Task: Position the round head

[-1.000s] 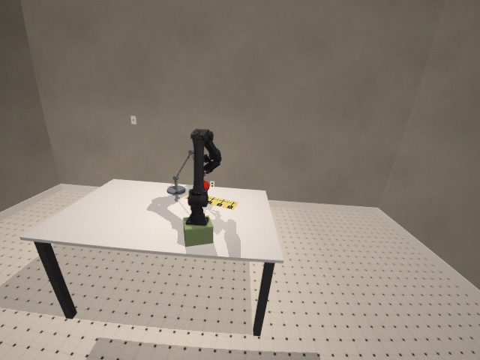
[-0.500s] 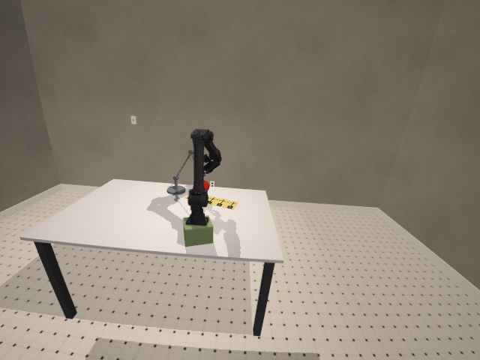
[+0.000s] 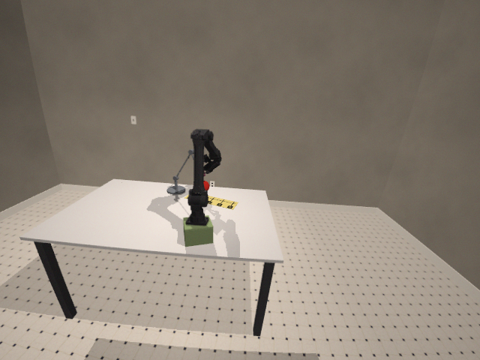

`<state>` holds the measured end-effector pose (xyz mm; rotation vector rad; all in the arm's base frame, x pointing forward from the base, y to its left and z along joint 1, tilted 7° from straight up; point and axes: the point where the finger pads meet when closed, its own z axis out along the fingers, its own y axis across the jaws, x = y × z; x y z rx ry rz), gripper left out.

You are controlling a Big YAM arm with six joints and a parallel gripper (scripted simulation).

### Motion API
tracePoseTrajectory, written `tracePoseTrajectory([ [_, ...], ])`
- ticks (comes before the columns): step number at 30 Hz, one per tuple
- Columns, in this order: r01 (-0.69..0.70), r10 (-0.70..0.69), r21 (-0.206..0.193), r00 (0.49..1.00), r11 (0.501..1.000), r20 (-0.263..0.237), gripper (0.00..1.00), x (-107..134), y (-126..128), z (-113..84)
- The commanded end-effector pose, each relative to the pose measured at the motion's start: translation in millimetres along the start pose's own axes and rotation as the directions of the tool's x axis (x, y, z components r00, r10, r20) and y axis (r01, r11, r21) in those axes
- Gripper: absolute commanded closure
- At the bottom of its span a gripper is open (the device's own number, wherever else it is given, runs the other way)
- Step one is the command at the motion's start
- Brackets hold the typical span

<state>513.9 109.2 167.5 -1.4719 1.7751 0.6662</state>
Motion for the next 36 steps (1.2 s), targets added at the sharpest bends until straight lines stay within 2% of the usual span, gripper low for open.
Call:
tracePoseTrajectory([
  [1, 0.009, -0.009, 0.007, 1.000, 1.000, 0.002, 0.00, -4.1, -1.9, -2.9],
  [8, 0.009, -0.009, 0.007, 1.000, 1.000, 0.002, 0.00, -4.1, -1.9, -2.9],
  [23, 0.009, -0.009, 0.007, 1.000, 1.000, 0.002, 0.00, -3.6, 2.3, -67.8],
  [25, 0.009, -0.009, 0.007, 1.000, 1.000, 0.002, 0.00, -3.6, 2.3, -67.8],
  [36, -0.044, 0.044, -0.011, 0.999, 0.999, -0.004, 0.00, 11.3, 13.8, -101.8],
])
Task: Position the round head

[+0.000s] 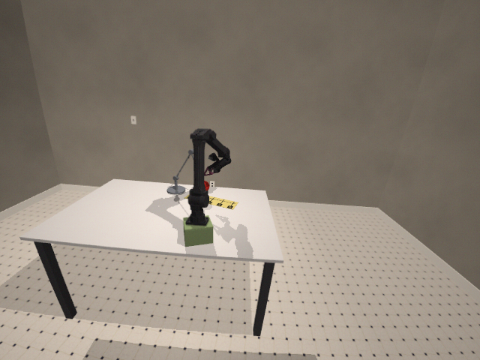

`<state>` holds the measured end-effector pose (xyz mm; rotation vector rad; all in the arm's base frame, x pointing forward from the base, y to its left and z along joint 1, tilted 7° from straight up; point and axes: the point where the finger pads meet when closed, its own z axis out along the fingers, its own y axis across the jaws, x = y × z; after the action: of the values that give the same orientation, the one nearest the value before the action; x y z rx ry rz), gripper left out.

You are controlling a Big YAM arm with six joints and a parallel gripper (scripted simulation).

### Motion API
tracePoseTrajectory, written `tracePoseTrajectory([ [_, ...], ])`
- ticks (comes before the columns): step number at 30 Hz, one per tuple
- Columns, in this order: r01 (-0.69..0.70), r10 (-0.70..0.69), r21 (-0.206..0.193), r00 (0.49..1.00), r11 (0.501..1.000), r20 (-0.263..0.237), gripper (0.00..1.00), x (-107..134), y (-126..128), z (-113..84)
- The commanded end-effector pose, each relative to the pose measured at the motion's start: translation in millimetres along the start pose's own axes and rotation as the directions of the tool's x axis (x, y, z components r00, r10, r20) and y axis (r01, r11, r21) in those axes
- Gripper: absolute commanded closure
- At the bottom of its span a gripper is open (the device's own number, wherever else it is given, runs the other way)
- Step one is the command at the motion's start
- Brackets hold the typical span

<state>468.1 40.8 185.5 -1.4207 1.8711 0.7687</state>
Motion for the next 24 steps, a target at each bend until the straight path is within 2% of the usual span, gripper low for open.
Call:
tracePoseTrajectory([
  [1, 0.063, -0.063, 0.040, 0.998, 0.997, 0.004, 0.00, -19.0, -10.4, -32.8],
  [6, 0.049, -0.049, 0.035, 0.999, 0.998, 0.003, 0.00, -14.5, -7.2, -41.9],
  [24, -0.021, 0.021, 0.003, 1.000, 1.000, 0.003, 0.00, -34.6, -14.7, -60.4],
])
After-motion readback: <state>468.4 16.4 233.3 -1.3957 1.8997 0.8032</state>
